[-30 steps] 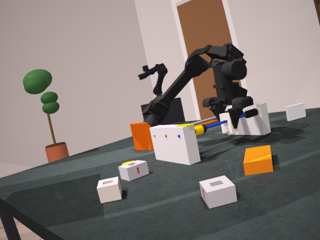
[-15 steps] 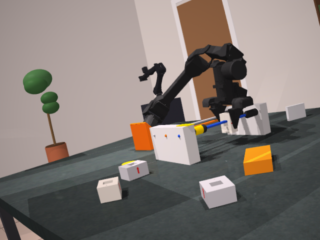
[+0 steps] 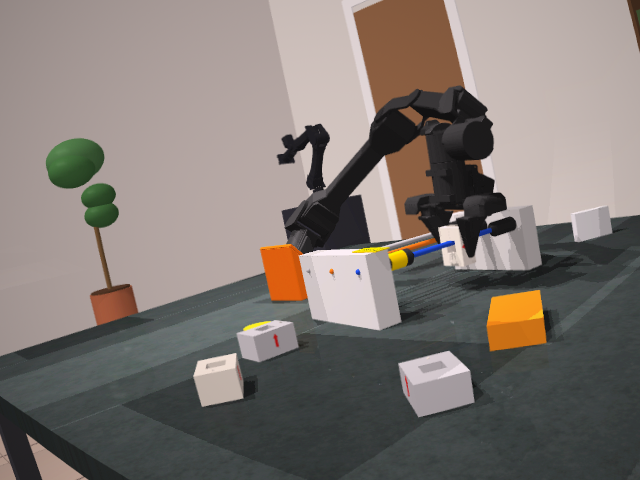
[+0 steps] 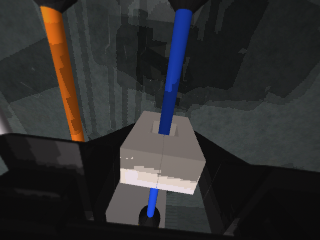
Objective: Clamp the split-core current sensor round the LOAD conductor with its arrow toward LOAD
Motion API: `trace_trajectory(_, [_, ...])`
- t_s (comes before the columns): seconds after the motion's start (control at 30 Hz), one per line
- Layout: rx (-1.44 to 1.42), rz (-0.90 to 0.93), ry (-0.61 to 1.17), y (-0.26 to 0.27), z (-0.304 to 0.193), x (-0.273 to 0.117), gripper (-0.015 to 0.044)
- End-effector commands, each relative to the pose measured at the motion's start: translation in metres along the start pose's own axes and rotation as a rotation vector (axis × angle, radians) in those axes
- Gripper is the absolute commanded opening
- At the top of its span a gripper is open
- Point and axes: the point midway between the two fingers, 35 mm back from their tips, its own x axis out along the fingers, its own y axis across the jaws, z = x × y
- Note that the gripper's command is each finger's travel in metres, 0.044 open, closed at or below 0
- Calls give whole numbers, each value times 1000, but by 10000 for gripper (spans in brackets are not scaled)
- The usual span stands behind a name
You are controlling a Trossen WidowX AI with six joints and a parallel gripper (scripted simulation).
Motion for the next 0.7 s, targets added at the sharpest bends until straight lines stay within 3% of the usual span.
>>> trace_trajectory(0.0, [0,1,0,0,0,0,255])
trace_trajectory(0.3, [0,1,0,0,0,0,255])
trace_trajectory(0.53, [0,1,0,0,0,0,439])
trace_trajectory(0.67, [0,1,0,0,0,0,440])
